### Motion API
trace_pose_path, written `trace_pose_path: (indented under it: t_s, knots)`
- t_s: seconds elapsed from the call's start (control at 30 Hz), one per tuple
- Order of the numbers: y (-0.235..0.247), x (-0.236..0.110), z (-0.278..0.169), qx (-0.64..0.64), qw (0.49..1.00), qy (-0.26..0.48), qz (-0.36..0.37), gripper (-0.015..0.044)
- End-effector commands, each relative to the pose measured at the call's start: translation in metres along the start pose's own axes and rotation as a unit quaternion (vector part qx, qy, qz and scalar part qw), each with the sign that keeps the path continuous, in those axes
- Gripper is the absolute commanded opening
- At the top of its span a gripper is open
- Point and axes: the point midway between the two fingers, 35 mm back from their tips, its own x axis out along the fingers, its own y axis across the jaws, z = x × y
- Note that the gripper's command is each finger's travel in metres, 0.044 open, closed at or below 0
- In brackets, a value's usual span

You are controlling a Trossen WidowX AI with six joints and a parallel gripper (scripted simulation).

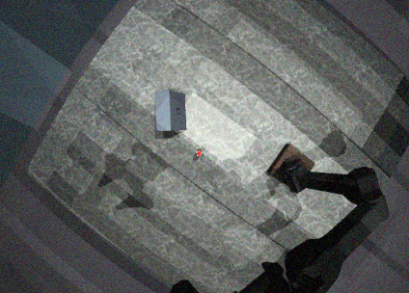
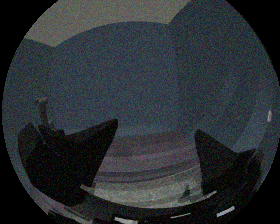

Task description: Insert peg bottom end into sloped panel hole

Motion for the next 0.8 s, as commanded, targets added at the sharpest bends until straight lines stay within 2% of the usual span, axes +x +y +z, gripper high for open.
trace_pose_path:
  t_s: [0.0, 0.27, 0.77]
  knots:
    - [-0.021, 0.007, -0.021, -0.034, 0.999, 0.032, -0.028, 0.044]
    - [-0.068, 0.012, -0.062, -0.106, 0.985, 0.106, -0.082, 0.044]
    - [-0.133, 0.004, -0.128, -0.243, 0.931, 0.246, -0.118, 0.044]
